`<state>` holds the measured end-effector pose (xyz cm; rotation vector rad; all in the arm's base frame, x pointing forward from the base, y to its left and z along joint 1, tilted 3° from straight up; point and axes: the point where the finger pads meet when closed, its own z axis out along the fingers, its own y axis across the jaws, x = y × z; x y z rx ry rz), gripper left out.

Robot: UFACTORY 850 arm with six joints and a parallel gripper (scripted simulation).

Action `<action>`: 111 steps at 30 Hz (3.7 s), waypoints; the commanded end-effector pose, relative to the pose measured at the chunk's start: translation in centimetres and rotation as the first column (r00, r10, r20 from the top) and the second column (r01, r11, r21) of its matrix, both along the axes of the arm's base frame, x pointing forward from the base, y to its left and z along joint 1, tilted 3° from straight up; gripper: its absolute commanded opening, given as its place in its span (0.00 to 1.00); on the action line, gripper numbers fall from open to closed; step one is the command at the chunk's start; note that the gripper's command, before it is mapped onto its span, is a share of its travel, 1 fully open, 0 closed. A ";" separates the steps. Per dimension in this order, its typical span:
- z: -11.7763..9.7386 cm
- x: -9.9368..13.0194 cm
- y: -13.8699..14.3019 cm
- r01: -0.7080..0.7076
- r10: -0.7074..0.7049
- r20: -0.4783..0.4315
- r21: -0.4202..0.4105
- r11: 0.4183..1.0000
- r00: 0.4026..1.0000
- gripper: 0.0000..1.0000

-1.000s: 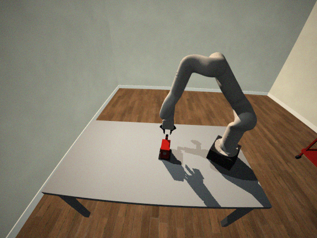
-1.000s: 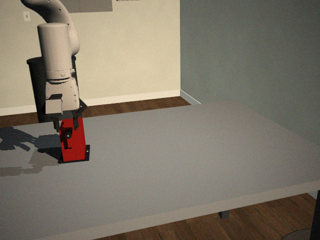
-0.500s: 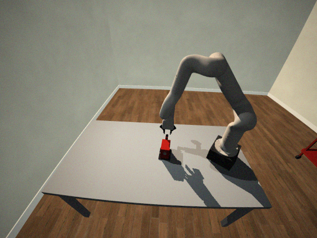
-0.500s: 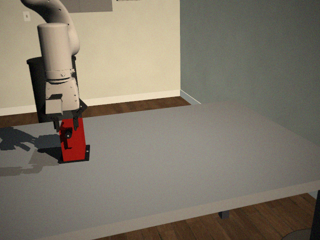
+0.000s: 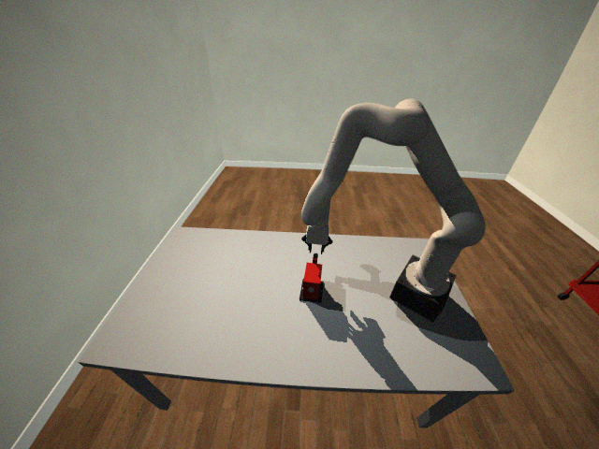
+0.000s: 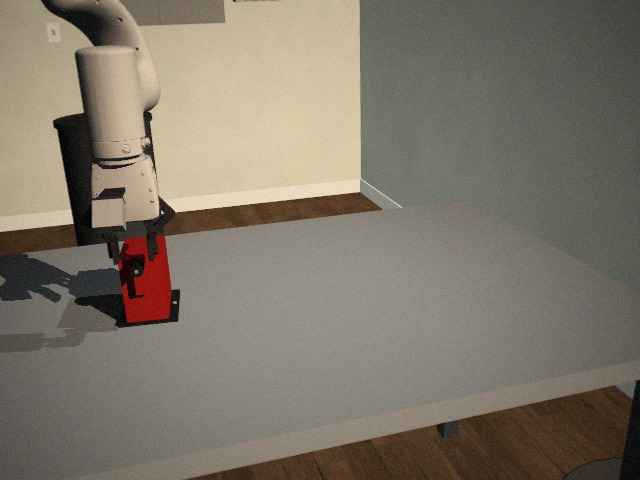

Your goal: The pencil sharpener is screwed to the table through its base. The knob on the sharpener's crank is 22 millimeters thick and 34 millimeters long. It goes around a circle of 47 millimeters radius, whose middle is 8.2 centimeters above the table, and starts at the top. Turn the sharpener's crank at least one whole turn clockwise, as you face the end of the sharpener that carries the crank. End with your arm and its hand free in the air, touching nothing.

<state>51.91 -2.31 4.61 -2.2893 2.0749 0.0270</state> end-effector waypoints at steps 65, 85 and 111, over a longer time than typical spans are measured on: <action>-3.8 0.2 0.2 0.000 0.000 0.002 0.000 1.000 1.000 0.54; -4.0 0.2 0.2 0.000 0.000 0.002 0.000 1.000 1.000 0.54; -4.0 0.2 0.2 0.000 0.000 0.002 0.000 1.000 1.000 0.00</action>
